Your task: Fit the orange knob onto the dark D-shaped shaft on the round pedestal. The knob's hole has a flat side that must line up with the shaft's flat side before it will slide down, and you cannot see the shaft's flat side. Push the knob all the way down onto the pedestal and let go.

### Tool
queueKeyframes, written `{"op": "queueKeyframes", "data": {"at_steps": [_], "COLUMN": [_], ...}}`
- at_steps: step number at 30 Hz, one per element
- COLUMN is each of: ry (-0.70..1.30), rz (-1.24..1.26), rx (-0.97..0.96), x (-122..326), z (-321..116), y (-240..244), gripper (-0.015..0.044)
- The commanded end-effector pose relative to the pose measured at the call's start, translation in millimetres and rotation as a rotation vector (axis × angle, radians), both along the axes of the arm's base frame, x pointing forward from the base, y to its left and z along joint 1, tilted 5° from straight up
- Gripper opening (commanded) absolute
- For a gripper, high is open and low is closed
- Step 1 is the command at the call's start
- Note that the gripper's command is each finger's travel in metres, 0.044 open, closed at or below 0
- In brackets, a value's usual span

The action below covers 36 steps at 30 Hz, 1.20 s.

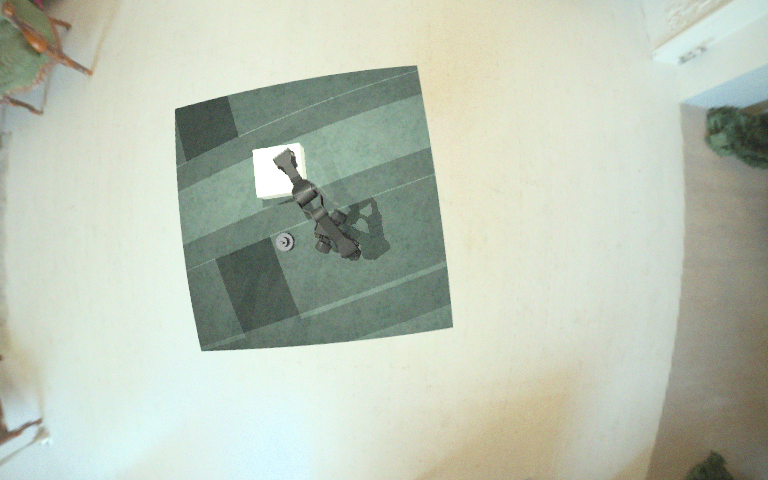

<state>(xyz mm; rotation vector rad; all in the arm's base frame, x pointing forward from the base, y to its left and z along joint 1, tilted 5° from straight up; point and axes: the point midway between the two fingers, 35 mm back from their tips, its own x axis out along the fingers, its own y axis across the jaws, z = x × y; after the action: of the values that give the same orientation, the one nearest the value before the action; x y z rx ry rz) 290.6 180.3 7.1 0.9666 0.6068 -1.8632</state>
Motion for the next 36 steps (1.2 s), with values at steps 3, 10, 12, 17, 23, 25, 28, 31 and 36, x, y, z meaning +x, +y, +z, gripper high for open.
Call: {"op": "queueKeyframes", "data": {"at_steps": [3, 10, 12, 17, 23, 25, 28, 31, 36], "ry": [0.000, 0.000, 0.000, 0.000, 0.000, 0.000, 0.000, 0.000, -0.003], "rz": [0.000, 0.000, 0.000, 0.000, 0.000, 0.000, 0.000, 0.000, -0.002], "rx": [0.000, 0.000, 0.000, 0.000, 0.000, 0.000, 0.000, 0.000, 0.008], "x": [-0.2, -0.2, -0.2, -0.2, -0.2, -0.2, -0.2, -0.2, 0.0], "z": [0.1, 0.1, 0.1, 0.1, 0.1, 0.1, 0.1, 0.1, 1.3], "y": [-0.2, -0.2, -0.2, -0.2, -0.2, -0.2, -0.2, -0.2, -0.1], "gripper": [0.0260, 0.0260, 0.0260, 0.0260, 0.0365, 0.0417, 0.0440, 0.0440, 0.0440]}}
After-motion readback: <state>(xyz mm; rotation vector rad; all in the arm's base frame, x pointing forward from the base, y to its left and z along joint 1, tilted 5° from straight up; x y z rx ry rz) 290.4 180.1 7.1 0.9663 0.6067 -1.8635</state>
